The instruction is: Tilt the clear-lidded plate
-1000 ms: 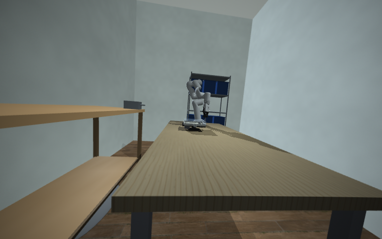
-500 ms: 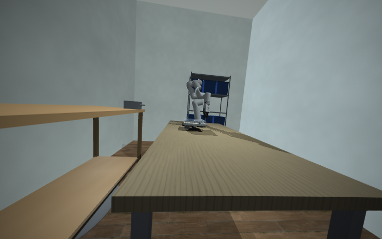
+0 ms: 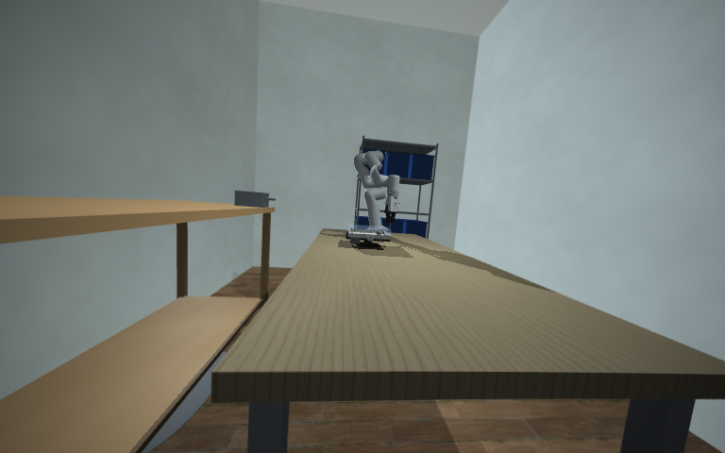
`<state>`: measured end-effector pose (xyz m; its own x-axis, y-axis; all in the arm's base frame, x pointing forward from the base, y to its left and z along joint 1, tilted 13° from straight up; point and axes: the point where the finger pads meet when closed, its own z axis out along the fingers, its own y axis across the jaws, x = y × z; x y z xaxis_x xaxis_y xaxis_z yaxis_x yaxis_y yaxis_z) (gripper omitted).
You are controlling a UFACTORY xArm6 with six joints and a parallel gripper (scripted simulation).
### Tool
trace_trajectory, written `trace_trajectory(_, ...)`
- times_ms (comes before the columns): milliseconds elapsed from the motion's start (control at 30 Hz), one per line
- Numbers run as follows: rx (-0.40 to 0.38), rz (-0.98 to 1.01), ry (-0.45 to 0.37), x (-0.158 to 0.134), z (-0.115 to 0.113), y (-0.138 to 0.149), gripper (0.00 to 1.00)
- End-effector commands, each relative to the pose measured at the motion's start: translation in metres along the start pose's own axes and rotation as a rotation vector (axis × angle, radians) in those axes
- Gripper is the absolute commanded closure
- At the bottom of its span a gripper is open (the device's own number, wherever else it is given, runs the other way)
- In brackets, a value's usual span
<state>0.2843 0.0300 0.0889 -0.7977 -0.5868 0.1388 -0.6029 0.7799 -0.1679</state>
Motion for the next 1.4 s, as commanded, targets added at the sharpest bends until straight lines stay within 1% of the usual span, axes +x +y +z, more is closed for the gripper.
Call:
trace_trajectory(0, 0.002, 0.000, -0.002, -0.0006, -0.0011, -0.0008, 1.00)
trace_trajectory(1367, 0.002, 0.000, -0.002, -0.0020, 0.0000, -0.0003, 1.00)
